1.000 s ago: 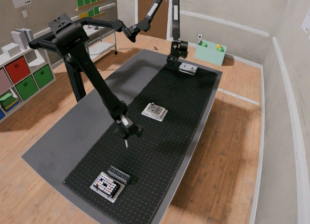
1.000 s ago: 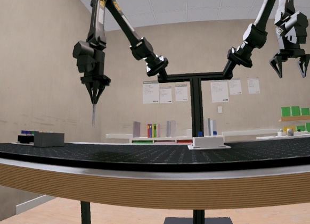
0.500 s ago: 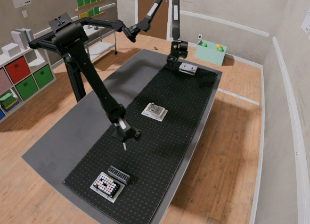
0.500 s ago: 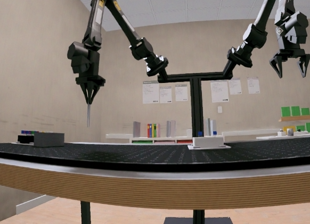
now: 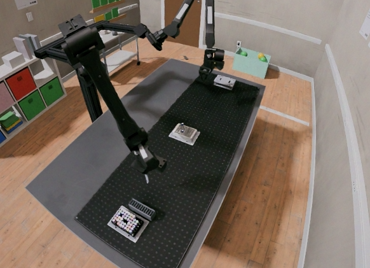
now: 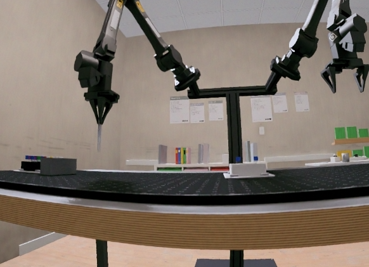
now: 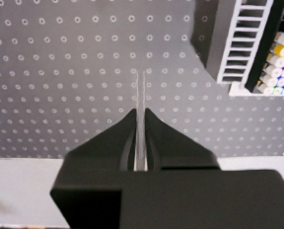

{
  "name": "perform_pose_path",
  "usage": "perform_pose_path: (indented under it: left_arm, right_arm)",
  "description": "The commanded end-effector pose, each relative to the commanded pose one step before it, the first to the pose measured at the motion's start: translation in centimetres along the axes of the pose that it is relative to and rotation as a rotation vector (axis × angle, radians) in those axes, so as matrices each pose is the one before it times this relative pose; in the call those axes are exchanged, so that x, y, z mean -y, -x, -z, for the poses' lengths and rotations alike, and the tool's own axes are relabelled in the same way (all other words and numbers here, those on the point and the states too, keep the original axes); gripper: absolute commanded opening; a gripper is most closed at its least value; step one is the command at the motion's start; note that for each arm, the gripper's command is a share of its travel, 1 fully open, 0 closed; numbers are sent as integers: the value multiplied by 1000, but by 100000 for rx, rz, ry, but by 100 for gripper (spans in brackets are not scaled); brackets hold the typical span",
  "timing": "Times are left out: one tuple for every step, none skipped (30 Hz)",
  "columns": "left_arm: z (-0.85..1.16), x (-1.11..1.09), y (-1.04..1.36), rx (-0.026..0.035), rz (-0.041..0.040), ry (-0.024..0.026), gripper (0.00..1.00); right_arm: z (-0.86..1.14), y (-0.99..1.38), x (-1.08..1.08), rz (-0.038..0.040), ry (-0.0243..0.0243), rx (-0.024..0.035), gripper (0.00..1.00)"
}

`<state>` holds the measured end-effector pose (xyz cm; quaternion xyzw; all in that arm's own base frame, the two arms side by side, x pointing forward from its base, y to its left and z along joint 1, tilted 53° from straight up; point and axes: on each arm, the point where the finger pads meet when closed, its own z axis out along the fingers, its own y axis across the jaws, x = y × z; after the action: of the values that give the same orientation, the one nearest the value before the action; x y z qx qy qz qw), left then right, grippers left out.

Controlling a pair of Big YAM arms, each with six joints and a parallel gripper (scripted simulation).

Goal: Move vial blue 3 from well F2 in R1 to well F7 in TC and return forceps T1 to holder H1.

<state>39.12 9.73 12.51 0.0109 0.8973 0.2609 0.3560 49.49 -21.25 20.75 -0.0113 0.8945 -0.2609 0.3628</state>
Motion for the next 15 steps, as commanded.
perform_pose_path:
  left_arm:
    - [95, -143, 362, 1341, -132, 274, 100]
    - [0, 0, 0, 0, 0, 0, 100]
    - [0, 0, 0, 0, 0, 0, 100]
    - [0, 0, 0, 0, 0, 0, 100]
    - [0, 0, 0, 0, 0, 0, 100]
    - [0, 0, 0, 0, 0, 0, 100]
    - [0, 0, 0, 0, 0, 0, 100]
    - [0, 0, 0, 0, 0, 0, 100]
    - [0, 0, 0, 0, 0, 0, 100]
    - [0, 0, 0, 0, 0, 0, 100]
    - [0, 0, 0, 0, 0, 0, 100]
    - [0, 0, 0, 0, 0, 0, 100]
    - [0, 0, 0, 0, 0, 0, 100]
    - [0, 0, 0, 0, 0, 0, 100]
    - [0, 0, 0, 0, 0, 0, 100]
  right_arm:
    - [441, 992, 1820, 349, -1595, 1384, 7]
    - [55, 61, 202, -24, -70, 132, 7]
    - [0, 0, 0, 0, 0, 0, 7]
    - [0, 0, 0, 0, 0, 0, 7]
    - [77, 77, 207, -36, -82, 178, 7]
    - [56, 62, 211, -21, -51, 130, 7]
    - [37, 47, 190, -12, -36, 84, 7]
    - [-2, 18, 165, 9, 4, -5, 7]
    - [-34, -5, 145, 25, 36, -77, 7]
    - [-34, -5, 145, 24, 31, -75, 7]
    - [1, 20, 167, 7, -15, 5, 7]
    - [38, 48, 190, -11, -63, 89, 7]
    - [42, 50, 192, -12, -67, 97, 7]
    - [21, 34, 179, -2, -38, 50, 7]
    - [-11, 11, 159, 13, 4, -20, 7]
